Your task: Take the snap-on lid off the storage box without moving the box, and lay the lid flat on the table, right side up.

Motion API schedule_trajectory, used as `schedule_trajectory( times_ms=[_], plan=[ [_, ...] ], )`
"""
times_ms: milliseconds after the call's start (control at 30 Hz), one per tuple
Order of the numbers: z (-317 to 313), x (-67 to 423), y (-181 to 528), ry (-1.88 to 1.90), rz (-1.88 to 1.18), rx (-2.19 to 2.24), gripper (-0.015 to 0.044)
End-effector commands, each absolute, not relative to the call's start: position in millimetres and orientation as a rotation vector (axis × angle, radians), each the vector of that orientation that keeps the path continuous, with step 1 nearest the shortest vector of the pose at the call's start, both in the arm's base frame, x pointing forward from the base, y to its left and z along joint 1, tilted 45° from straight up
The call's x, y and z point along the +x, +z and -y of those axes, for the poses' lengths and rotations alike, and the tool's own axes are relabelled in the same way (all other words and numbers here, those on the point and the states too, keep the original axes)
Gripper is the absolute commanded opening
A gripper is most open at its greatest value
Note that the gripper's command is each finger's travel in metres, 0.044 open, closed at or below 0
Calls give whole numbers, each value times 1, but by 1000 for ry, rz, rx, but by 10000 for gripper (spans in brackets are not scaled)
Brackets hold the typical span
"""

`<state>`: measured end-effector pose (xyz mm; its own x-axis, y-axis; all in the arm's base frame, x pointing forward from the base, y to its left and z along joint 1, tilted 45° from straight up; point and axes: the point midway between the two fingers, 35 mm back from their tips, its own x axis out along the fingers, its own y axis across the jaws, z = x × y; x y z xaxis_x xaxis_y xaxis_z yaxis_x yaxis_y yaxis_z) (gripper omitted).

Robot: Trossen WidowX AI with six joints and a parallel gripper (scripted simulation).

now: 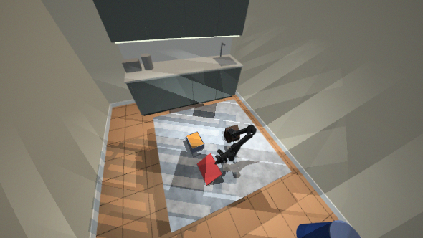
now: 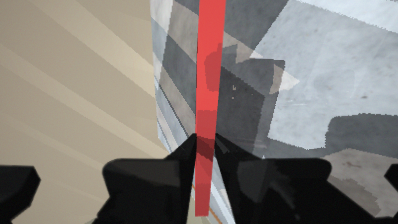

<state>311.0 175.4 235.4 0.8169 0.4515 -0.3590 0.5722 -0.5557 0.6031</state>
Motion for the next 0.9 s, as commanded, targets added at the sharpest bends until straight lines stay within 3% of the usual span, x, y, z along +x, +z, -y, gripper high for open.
schedule_trajectory(
  times_ms=[0,867],
  plan=[
    [-181,309,222,-237,-775,2241,0],
    [-196,310,207,-238,-776,2242,0]
  ],
)
